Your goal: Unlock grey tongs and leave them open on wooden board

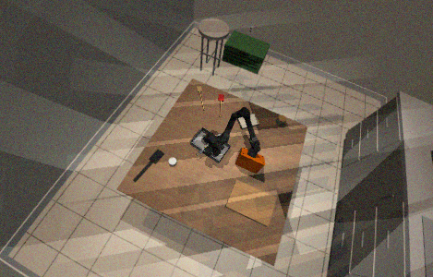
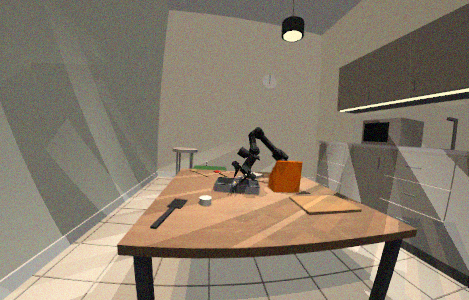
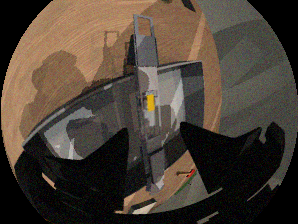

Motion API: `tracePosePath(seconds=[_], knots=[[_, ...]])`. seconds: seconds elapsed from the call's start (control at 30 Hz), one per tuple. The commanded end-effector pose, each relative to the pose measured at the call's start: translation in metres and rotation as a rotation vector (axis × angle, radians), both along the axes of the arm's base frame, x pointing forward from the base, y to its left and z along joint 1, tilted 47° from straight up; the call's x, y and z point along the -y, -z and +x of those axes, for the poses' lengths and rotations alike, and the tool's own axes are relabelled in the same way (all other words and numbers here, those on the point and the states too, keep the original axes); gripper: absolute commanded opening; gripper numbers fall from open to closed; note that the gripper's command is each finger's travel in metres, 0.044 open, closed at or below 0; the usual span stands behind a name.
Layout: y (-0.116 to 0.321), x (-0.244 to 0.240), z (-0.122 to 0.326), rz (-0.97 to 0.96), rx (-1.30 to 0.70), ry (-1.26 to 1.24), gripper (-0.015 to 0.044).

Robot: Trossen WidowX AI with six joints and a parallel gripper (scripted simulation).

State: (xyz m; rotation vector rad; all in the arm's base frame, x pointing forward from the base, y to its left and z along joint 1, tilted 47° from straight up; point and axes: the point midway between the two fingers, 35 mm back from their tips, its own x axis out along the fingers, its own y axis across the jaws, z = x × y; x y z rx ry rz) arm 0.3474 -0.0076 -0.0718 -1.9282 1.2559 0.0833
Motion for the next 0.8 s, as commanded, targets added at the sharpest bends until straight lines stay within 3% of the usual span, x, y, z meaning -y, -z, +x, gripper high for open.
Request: tracePosePath(seconds=[0.0, 0.77], knots=[[0.005, 0.004, 0.003, 0.000, -0.008, -0.003, 0.0260], [0.021, 0.034, 0.021, -0.008, -0.004, -0.006, 0.0260]])
